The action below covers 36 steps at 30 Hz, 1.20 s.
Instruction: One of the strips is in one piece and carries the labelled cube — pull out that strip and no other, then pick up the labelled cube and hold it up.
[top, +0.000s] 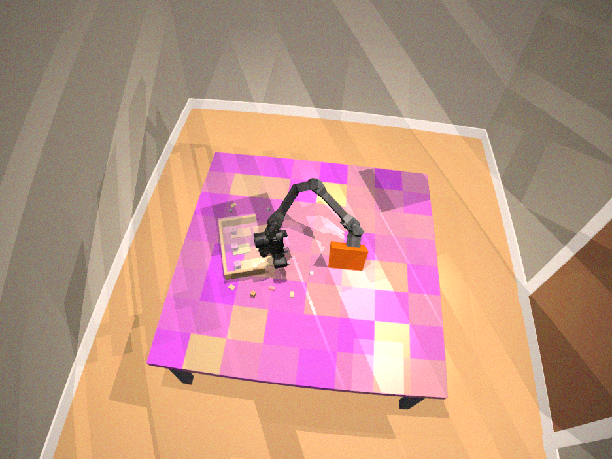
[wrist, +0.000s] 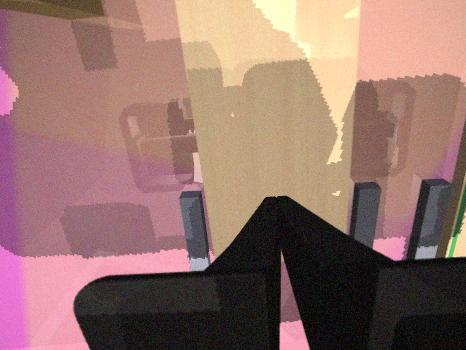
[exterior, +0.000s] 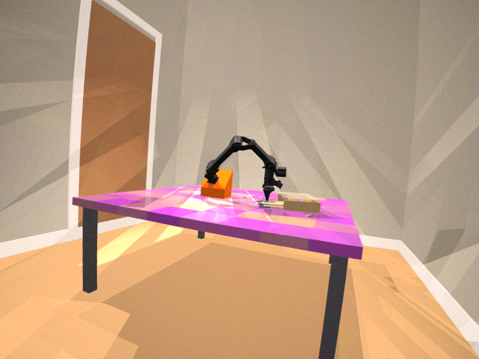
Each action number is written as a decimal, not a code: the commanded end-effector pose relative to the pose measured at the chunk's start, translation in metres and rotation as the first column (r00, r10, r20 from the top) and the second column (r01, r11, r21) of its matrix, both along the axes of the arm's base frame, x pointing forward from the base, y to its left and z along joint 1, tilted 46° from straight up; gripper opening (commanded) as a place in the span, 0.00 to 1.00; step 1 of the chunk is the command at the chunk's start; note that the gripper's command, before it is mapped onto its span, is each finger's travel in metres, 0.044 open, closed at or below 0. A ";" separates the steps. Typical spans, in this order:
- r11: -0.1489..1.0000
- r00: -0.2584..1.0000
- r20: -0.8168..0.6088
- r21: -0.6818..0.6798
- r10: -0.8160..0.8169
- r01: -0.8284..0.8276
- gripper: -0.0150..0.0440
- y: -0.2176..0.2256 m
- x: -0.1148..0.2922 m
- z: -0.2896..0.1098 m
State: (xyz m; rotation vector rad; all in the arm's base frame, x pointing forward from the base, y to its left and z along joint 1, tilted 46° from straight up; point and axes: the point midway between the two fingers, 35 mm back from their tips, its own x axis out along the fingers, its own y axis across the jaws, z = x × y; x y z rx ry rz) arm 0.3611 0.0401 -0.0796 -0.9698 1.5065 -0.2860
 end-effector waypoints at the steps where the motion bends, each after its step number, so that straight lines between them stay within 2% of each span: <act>1: 1.000 1.000 -0.001 -0.003 0.003 -0.003 0.25 -0.001 0.001 -0.001; 27: 1.000 1.000 0.000 -0.003 0.003 -0.003 0.25 -0.002 0.004 -0.003; 36: 1.000 1.000 -0.001 -0.003 0.003 -0.003 0.25 -0.006 -0.006 -0.001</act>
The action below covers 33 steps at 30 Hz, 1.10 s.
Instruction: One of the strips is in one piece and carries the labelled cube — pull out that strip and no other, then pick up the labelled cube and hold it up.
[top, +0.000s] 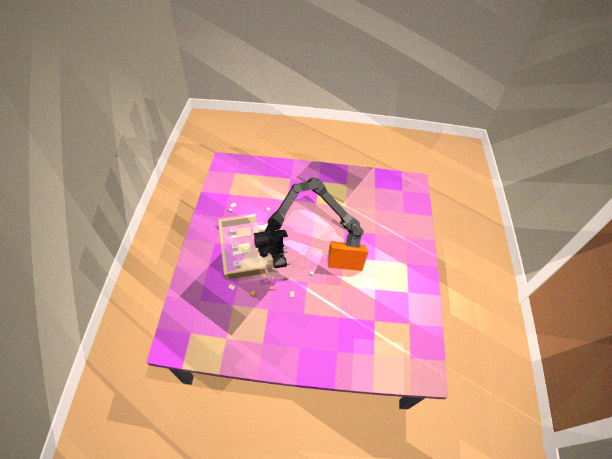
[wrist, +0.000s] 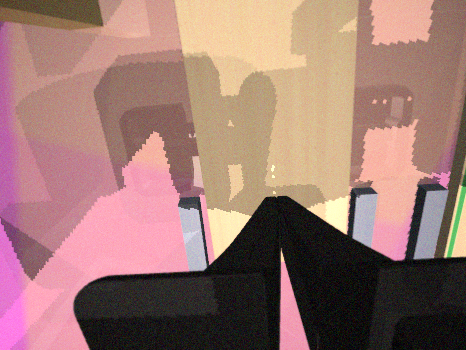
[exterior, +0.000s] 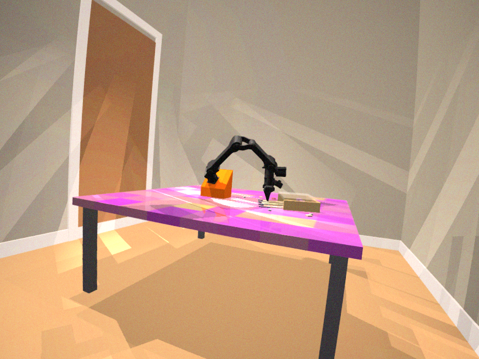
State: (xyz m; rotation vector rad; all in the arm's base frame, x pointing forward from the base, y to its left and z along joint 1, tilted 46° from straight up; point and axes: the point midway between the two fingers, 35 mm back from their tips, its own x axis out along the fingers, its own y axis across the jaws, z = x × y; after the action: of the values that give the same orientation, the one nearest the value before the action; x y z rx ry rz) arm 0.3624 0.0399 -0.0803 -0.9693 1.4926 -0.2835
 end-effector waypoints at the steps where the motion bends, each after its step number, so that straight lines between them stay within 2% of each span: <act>1: 1.000 1.000 -0.012 -0.007 -0.004 0.004 0.25 -0.006 -0.009 0.000; 33: 1.000 1.000 -0.015 -0.008 -0.004 0.004 0.25 -0.023 -0.055 0.008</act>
State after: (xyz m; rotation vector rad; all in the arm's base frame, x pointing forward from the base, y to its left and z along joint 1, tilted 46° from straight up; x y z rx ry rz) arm 0.3166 0.0225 -0.0710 -0.9768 1.4946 -0.2789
